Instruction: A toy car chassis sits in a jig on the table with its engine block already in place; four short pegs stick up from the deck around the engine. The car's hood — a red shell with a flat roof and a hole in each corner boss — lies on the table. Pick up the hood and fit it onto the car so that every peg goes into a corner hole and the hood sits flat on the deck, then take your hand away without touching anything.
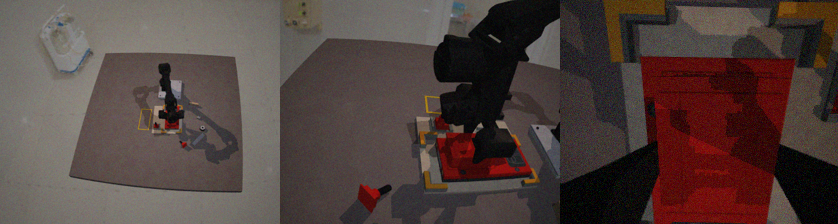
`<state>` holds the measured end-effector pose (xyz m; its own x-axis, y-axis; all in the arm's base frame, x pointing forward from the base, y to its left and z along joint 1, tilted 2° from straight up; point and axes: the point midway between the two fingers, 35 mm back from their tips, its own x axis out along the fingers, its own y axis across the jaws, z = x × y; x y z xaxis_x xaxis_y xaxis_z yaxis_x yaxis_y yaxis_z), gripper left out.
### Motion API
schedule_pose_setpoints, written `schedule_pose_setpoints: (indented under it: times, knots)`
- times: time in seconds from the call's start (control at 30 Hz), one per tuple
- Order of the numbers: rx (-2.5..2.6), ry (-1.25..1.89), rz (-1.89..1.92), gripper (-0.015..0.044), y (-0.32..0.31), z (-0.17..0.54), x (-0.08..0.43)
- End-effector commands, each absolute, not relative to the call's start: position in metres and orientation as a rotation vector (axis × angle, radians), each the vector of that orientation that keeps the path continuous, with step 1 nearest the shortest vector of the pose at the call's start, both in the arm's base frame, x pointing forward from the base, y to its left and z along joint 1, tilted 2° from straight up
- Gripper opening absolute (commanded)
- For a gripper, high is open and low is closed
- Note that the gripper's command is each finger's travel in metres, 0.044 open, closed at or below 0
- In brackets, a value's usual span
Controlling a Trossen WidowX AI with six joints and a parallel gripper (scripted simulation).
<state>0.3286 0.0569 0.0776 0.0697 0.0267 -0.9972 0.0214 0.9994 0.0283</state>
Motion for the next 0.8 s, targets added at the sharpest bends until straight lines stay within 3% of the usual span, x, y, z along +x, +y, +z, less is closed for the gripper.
schedule_pose_setpoints:
  times: [0.0, 0.37, 0.77]
  knots:
    - [0.040, 1.501, -0.002, 0.0000, 0.0566, 0.0754, 0.3288]
    - [0.039, 1.501, 0.004, 0.0000, 0.0569, 0.0754, 0.3286]
    - [0.039, 1.502, 0.004, 0.0315, 0.0569, 0.0748, 0.3285]
